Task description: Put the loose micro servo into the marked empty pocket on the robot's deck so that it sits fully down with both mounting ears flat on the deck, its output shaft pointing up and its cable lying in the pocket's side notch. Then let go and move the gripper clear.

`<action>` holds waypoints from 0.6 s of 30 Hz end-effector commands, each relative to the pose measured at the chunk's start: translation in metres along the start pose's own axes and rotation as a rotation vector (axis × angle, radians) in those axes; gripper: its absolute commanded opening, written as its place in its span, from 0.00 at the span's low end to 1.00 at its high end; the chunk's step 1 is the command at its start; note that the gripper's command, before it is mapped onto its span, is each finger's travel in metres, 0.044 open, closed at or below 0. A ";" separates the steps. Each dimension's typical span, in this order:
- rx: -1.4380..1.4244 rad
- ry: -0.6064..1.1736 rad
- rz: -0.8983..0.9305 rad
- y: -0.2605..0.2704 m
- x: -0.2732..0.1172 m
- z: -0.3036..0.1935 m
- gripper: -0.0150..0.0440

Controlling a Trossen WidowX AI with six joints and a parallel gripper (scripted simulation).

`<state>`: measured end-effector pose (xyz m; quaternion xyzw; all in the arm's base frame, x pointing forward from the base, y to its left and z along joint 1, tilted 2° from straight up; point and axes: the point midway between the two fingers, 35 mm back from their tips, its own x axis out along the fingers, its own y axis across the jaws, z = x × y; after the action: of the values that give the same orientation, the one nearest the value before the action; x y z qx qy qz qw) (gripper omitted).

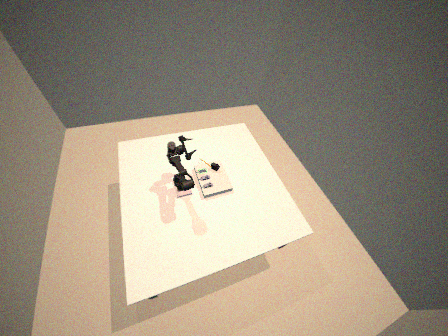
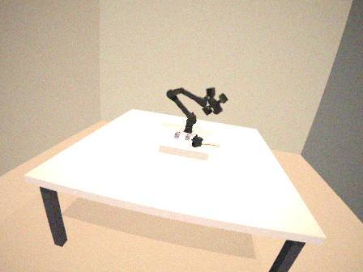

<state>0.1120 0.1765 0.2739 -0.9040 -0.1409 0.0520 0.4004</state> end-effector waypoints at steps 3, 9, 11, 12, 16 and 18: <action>0.008 0.001 -0.001 -0.001 0.001 0.000 1.00; 0.063 0.000 -0.012 -0.009 0.008 0.002 1.00; 0.083 -0.001 -0.015 -0.011 0.011 0.003 1.00; 0.094 -0.002 -0.015 -0.013 0.013 0.003 1.00; 0.142 -0.006 -0.016 -0.017 0.019 0.005 1.00; 0.166 -0.009 -0.016 -0.019 0.022 0.006 1.00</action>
<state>0.1240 0.1933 0.2813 -0.8771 -0.1431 0.0584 0.4547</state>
